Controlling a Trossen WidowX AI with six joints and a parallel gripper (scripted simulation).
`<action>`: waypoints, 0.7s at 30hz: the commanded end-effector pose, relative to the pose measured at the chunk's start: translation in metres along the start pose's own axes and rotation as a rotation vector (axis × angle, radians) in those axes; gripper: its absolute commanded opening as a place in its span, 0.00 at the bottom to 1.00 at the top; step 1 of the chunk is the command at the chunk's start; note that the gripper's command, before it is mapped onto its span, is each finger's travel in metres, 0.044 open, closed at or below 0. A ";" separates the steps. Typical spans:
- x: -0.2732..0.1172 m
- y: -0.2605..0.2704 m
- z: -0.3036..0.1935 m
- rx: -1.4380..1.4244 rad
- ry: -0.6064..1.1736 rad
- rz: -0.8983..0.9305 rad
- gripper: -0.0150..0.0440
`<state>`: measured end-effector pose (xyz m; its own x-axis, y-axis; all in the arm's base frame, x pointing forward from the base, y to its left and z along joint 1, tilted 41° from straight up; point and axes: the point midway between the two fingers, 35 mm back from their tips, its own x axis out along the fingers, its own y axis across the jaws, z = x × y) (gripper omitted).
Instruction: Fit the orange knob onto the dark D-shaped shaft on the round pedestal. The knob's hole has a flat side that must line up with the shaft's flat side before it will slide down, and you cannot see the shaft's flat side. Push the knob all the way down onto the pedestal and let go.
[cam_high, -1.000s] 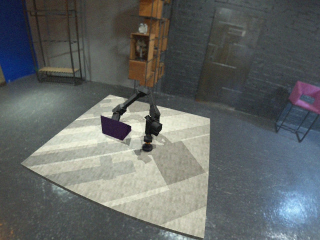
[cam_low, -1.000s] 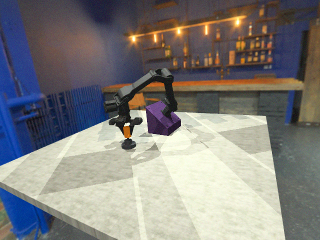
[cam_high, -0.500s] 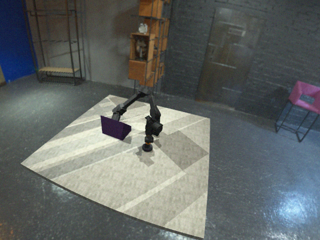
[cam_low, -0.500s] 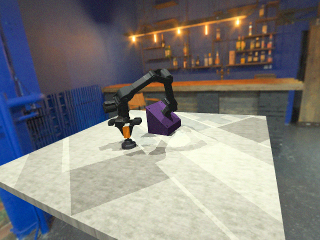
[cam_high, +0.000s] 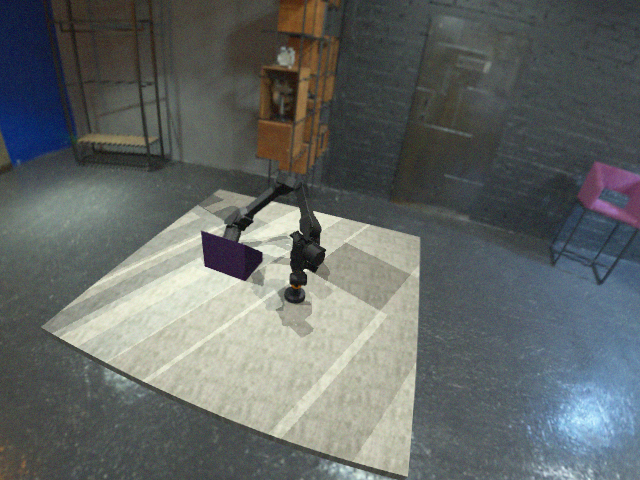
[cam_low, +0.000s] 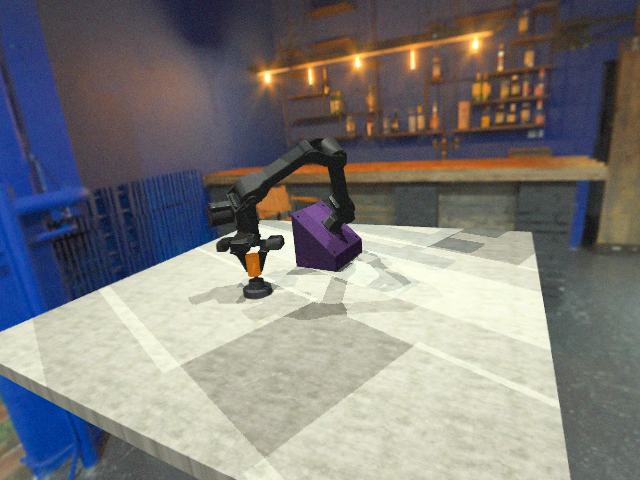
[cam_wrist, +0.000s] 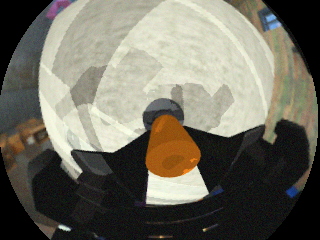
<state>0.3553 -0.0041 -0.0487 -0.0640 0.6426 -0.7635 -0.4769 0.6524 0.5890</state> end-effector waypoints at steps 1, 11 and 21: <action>0.000 0.001 -0.002 0.000 -0.004 0.003 0.25; -0.002 -0.001 -0.002 0.000 -0.004 0.003 0.25; -0.002 -0.001 0.001 0.000 -0.004 0.003 0.25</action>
<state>0.3540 -0.0056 -0.0492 -0.0672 0.6448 -0.7614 -0.4735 0.6511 0.5932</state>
